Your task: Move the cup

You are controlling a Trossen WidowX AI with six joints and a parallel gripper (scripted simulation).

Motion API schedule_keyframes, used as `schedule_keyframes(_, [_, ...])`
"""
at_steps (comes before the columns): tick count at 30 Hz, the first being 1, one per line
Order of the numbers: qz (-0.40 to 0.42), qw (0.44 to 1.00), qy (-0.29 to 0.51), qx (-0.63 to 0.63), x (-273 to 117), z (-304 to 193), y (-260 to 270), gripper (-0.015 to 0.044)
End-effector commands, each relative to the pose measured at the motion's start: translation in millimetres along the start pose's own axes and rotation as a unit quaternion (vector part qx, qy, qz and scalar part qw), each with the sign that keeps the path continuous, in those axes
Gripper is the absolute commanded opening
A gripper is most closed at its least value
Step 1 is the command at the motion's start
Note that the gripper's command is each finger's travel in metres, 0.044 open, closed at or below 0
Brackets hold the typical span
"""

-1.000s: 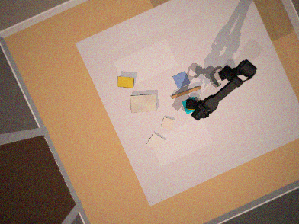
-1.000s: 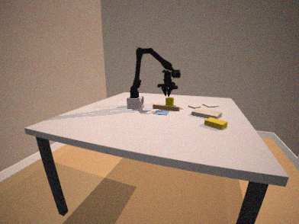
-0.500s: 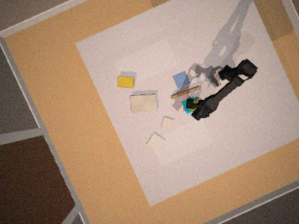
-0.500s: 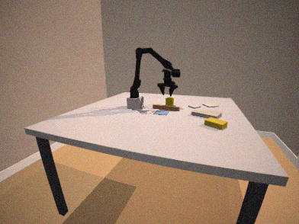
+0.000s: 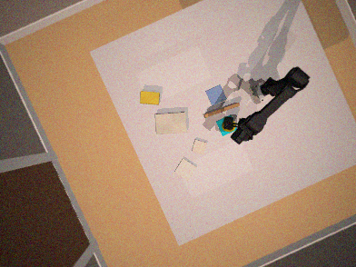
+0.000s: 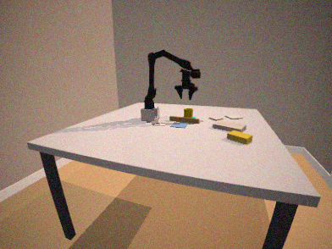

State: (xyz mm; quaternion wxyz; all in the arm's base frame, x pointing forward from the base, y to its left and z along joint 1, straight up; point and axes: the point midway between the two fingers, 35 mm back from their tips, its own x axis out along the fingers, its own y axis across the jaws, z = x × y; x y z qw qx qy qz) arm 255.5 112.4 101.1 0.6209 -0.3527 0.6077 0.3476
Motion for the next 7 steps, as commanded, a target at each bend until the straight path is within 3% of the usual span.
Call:
schedule_keyframes(1, [-0.001,1.0,-0.002,0.001,-8.8,-0.2,0.0,0.044])
schedule_keyframes(7, [-0.001,1.0,-0.001,0.0,-4.8,-0.2,-0.1,0.044])
